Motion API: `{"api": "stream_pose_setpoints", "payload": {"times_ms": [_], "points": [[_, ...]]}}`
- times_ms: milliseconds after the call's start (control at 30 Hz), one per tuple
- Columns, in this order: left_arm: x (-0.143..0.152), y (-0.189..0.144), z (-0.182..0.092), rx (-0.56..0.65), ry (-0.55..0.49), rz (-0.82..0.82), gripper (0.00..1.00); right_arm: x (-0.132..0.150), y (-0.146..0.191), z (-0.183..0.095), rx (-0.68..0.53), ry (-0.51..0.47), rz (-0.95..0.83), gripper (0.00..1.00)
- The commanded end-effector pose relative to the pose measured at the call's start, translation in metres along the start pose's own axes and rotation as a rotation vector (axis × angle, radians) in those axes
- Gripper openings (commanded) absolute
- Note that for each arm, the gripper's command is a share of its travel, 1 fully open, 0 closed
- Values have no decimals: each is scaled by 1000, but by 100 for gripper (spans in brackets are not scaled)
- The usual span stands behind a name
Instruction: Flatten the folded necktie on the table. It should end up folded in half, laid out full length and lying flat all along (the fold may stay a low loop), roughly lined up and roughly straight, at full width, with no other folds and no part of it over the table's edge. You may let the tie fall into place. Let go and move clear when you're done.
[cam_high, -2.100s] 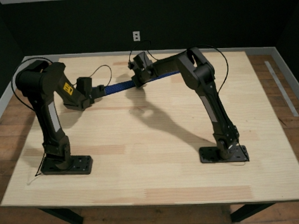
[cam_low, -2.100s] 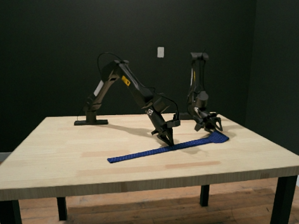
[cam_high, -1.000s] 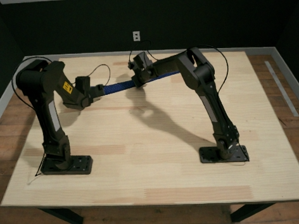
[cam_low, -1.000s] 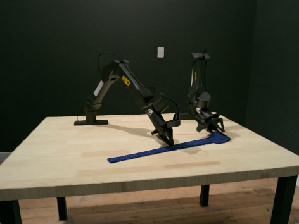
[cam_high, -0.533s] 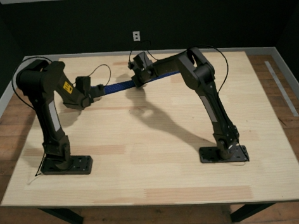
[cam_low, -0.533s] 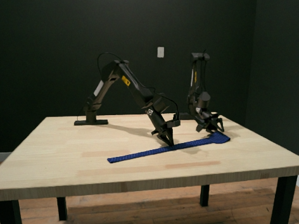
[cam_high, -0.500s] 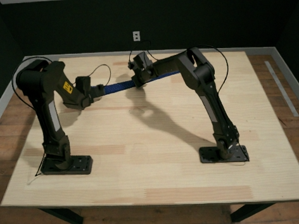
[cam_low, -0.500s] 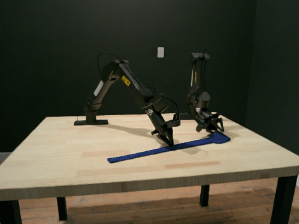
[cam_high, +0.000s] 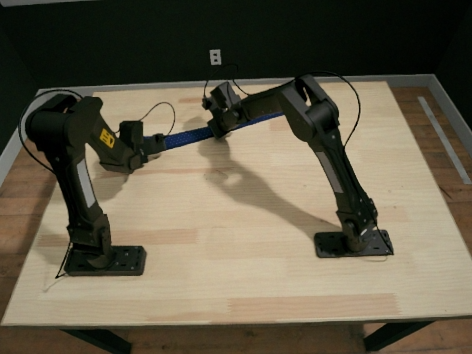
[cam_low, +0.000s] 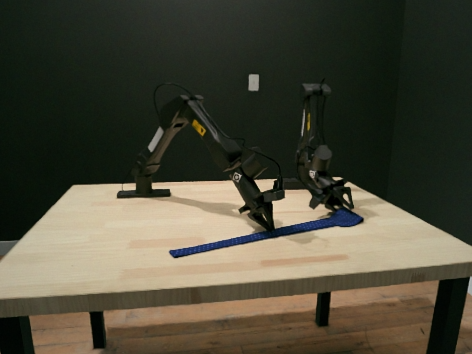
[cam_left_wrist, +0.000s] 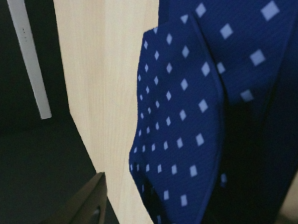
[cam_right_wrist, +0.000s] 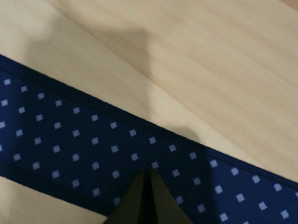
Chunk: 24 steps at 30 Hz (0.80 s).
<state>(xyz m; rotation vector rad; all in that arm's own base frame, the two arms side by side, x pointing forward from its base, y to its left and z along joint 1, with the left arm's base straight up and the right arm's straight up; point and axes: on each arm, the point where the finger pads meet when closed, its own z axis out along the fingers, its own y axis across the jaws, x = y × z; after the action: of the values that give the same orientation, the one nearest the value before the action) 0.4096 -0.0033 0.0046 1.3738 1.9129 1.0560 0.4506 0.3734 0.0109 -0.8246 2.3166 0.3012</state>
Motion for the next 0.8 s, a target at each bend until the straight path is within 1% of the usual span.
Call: {"api": "stream_pose_setpoints", "payload": {"times_ms": [0, 767], "points": [[-1, 10, 6, -9, 4, -12, 43, 4, 0, 2, -4, 8, -2, 4], [-2, 12, 7, -9, 4, -12, 43, 4, 0, 2, -4, 8, -2, 4]]}}
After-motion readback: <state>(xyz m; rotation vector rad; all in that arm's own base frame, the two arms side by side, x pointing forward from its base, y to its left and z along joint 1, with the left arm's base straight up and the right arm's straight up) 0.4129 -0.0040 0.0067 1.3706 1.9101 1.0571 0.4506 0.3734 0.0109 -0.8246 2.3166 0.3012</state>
